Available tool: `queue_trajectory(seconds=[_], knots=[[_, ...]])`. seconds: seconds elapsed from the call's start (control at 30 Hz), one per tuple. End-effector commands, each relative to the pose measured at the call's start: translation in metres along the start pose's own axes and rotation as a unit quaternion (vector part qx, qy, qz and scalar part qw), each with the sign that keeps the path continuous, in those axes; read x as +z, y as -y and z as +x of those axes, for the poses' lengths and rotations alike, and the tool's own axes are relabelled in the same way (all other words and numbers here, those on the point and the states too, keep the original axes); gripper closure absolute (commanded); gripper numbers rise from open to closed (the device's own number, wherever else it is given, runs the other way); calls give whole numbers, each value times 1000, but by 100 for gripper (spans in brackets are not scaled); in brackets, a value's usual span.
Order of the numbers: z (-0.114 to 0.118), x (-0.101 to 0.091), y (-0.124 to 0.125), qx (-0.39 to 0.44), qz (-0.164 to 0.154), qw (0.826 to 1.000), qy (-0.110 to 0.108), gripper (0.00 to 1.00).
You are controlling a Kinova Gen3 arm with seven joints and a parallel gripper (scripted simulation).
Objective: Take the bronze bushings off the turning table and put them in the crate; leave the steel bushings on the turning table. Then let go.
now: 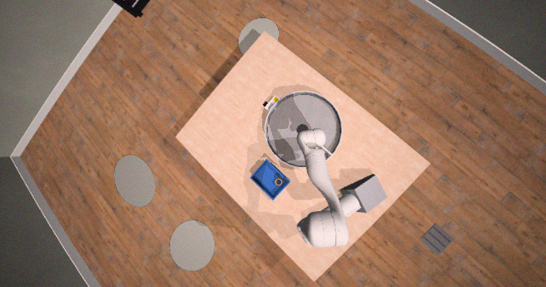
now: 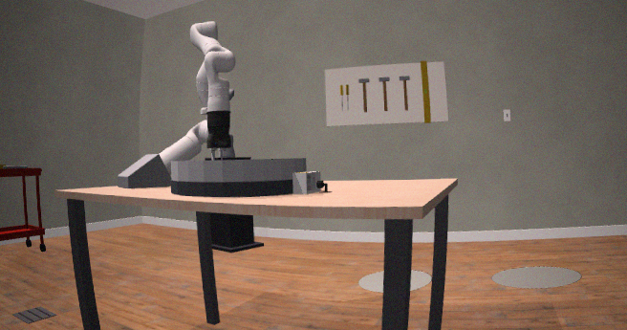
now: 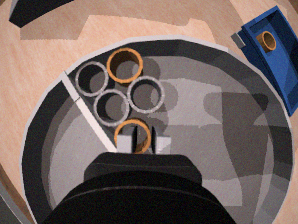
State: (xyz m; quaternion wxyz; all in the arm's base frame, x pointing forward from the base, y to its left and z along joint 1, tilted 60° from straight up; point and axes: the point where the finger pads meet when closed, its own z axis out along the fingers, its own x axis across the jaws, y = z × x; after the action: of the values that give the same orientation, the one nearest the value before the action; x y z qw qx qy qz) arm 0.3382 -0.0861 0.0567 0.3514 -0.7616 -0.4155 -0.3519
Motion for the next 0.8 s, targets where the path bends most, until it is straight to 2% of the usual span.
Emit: queue_trajectory(seconds=[0.0, 0.17, 0.2, 0.77], knots=[[0, 0, 0, 0, -1, 1000, 0, 55], [0, 0, 0, 0, -1, 1000, 0, 55], [0, 0, 0, 0, -1, 1000, 0, 100], [3, 0, 0, -1, 0, 1000, -2, 100]])
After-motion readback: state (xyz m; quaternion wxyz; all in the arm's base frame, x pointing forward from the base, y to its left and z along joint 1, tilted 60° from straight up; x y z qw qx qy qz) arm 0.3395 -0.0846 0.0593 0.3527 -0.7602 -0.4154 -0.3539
